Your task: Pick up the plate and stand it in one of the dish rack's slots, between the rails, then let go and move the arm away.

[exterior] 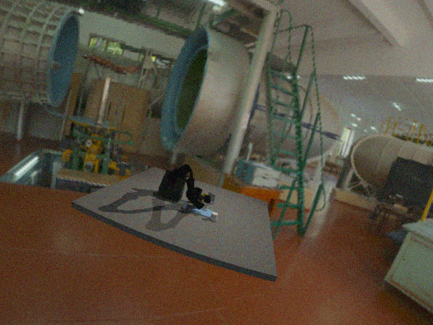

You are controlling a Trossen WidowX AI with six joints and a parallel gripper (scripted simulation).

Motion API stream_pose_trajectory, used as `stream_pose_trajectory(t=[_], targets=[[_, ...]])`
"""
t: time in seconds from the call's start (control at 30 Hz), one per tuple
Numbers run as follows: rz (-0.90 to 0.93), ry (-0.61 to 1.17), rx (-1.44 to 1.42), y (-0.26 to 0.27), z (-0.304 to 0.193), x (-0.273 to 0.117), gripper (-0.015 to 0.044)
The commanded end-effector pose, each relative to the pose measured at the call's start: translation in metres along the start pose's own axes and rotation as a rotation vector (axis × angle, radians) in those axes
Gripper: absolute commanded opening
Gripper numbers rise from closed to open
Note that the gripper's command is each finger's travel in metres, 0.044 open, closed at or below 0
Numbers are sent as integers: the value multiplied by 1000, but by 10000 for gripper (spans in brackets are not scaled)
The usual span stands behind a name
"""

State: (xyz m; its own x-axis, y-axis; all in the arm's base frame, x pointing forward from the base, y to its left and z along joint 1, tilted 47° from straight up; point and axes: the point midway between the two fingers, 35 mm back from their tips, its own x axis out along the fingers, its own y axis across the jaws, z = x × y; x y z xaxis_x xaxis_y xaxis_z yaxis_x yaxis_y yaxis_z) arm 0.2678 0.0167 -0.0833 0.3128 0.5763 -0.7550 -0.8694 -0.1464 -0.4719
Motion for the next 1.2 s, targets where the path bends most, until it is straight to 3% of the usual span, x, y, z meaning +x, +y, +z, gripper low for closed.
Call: stream_pose_trajectory(t=[0.0, 0.33, 0.7, 1.17], targets=[[0, 0, 0, 0, 0, 0, 394], [2, 2, -1, -4, 6, -1, 400], [-10, -2, 3, -44, 110, -18, 400], [123, 114, 272, -35, 114, -12, 400]])
